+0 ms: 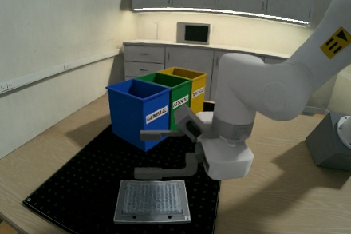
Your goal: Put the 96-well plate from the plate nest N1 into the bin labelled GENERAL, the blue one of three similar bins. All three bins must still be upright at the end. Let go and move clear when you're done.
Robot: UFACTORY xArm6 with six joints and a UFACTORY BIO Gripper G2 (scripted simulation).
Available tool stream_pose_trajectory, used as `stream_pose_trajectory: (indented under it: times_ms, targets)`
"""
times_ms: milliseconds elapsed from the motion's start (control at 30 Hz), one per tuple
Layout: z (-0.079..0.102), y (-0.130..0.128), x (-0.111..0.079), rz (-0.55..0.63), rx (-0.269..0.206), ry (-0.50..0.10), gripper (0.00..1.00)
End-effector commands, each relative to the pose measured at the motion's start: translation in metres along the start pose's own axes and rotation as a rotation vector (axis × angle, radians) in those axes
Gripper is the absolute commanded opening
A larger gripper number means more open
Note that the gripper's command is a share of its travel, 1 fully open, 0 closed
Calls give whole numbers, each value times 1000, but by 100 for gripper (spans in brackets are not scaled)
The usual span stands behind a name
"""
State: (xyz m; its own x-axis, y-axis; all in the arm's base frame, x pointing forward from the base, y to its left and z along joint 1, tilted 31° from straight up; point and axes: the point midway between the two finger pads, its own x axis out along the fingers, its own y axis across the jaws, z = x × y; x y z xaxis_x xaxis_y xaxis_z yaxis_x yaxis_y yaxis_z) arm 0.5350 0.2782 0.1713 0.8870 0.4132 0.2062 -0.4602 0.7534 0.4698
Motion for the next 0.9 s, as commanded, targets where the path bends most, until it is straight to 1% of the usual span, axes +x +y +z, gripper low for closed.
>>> stream_pose_trajectory:
  times_ms: [0,867]
  targets:
    - [-5,0,1,1,0,-4,37]
    - [-44,0,1,1,0,-4,37]
